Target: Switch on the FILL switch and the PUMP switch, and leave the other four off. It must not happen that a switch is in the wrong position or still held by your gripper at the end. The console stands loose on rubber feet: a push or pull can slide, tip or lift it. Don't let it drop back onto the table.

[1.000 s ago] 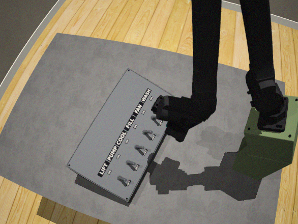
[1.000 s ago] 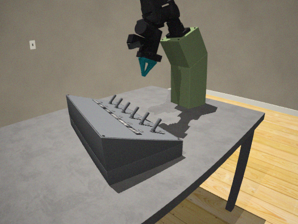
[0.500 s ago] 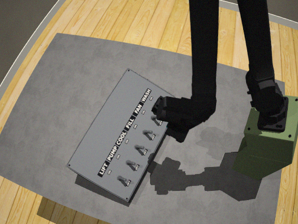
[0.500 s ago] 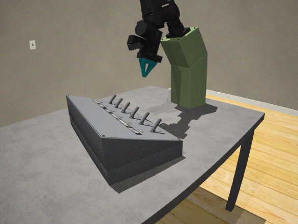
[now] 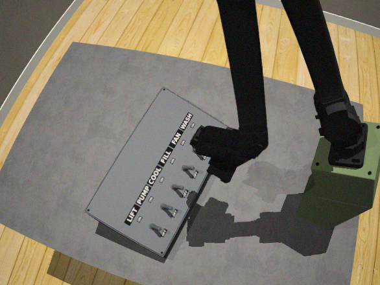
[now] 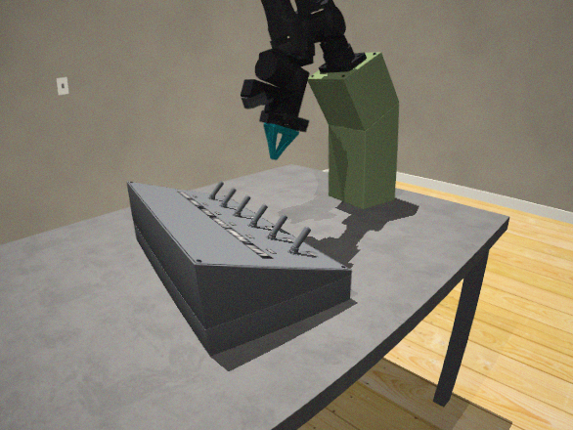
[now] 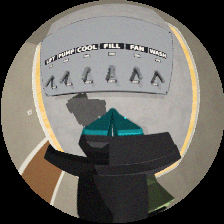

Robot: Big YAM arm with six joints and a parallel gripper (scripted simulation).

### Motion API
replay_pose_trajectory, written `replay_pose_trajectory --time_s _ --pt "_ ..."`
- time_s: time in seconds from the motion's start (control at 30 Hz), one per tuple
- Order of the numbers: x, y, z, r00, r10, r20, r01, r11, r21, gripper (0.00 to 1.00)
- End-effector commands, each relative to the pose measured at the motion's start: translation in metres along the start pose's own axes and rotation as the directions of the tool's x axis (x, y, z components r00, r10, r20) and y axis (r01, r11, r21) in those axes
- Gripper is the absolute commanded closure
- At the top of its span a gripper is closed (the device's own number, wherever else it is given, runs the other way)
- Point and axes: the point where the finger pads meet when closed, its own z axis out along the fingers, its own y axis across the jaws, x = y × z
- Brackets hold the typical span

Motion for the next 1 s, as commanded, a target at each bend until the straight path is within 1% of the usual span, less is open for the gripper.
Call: replay_pose_trajectory --time_s 0.0,0.07,0.13,0.63,0.7,0.73,0.8,0.97 --pt "-0.008 -0.001 0.011 1.0 0.002 0.025 -0.002 1.0 -0.001 1.0" --pt "-0.007 -0.001 0.018 1.0 0.002 0.025 -0.002 1.0 -0.001 1.0" --pt "-0.007 -0.001 0.018 1.0 0.002 0.025 -0.002 1.0 -0.001 1.0" --pt "-0.007 -0.001 0.076 1.0 0.001 0.024 -0.001 1.0 0.0 1.0" --pt "-0.007 -0.001 0.076 1.0 0.001 0.024 -0.001 1.0 0.0 1.0" --pt "-0.006 0.002 0.079 1.0 -0.005 0.025 0.005 1.0 -0.006 1.0" --pt "-0.007 -0.001 0.086 1.0 0.001 0.024 -0.001 1.0 0.0 1.0" --pt "-0.007 -0.002 0.097 1.0 0.001 0.024 -0.001 1.0 0.001 1.0"
